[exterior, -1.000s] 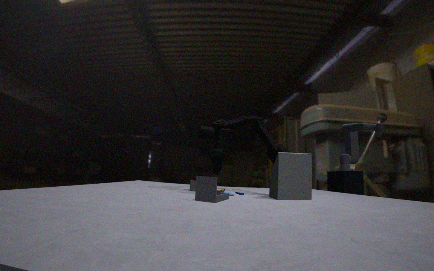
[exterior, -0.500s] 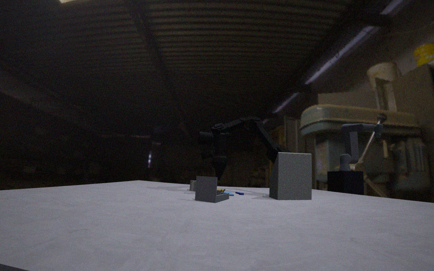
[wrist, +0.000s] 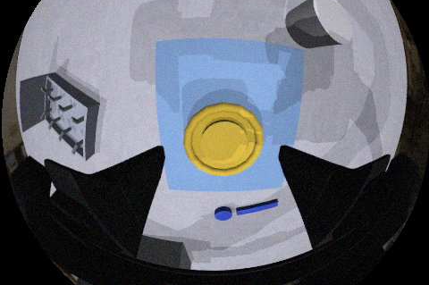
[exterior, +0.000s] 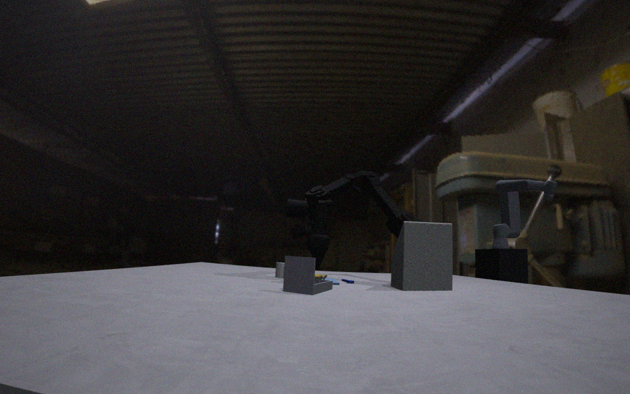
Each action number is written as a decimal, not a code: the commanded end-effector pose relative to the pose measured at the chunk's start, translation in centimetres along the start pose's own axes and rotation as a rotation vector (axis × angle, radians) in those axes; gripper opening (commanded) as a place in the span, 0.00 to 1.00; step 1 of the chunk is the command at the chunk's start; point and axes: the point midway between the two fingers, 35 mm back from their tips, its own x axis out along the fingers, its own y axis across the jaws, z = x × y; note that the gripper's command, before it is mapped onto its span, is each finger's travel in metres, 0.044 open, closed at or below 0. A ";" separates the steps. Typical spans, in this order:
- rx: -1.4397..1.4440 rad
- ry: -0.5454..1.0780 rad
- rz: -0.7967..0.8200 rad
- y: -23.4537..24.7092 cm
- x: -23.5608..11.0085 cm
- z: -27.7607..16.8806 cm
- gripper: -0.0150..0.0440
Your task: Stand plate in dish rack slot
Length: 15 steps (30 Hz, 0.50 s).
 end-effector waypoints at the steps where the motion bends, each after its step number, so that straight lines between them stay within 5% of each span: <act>1: -0.008 0.006 -0.005 0.0 0.9 -0.2 0.93; 15: -0.008 0.006 -0.009 -0.2 3.1 -0.3 0.93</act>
